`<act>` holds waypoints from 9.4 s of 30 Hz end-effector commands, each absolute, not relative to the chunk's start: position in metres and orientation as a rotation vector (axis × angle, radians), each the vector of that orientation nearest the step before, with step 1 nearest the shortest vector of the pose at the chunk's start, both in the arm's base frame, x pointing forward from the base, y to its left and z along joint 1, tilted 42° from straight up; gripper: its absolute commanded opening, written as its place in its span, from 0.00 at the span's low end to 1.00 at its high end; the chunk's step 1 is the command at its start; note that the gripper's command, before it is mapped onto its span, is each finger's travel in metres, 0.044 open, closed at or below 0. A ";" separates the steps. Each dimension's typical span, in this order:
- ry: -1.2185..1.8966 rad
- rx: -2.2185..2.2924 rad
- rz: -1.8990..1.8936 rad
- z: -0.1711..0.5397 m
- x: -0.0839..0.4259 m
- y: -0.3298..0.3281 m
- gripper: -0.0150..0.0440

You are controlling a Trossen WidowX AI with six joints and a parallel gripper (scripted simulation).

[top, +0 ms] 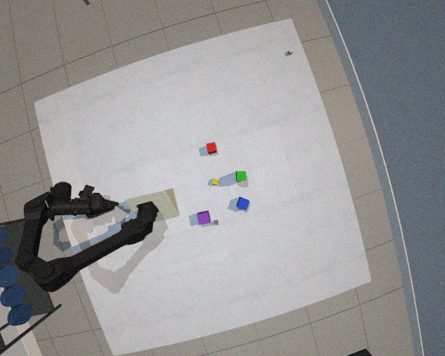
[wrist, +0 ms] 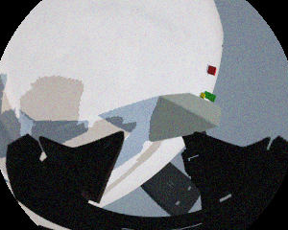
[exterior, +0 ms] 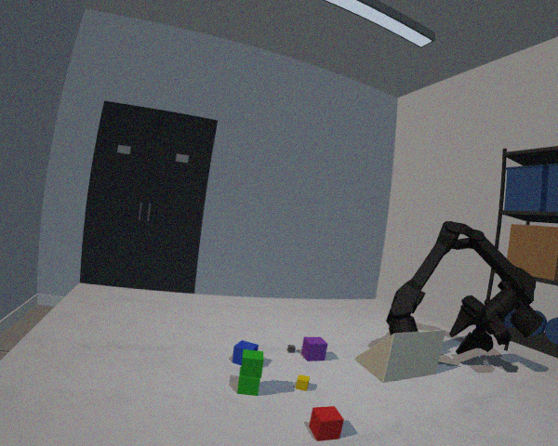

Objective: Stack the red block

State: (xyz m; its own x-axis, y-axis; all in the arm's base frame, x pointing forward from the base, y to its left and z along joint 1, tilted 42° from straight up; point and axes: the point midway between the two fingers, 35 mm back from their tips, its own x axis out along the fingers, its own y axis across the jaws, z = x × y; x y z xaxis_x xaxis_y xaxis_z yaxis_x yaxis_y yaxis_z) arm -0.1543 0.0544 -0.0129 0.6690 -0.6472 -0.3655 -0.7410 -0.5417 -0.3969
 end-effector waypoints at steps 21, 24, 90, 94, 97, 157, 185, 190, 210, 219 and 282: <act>1.370 -1.953 0.217 -0.034 -0.116 0.155 1.00; 1.412 -1.902 0.227 -0.035 -0.102 0.166 1.00; 1.473 -0.472 -0.637 -0.068 0.313 0.170 1.00; 1.472 -0.472 -0.637 -0.086 0.314 0.154 1.00; 1.472 -0.473 -0.638 -0.098 0.312 0.142 1.00; 1.471 -0.474 -0.639 -0.133 0.311 0.110 0.51; 1.473 -0.472 -0.636 -0.047 0.312 0.186 0.25; 1.471 -0.474 -0.634 -0.046 0.313 0.187 0.25; 1.470 -0.474 -0.637 0.037 0.391 0.093 0.25; 1.469 -0.477 -0.643 0.045 0.394 0.074 0.25; 1.471 -0.471 -0.643 0.016 0.392 0.049 1.00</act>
State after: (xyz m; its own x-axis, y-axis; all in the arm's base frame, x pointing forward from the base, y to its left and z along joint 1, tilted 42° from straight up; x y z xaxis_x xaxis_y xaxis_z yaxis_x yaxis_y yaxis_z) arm 0.3922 0.0489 0.0164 -0.0153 -0.6550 -0.7554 0.1095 0.7499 -0.6524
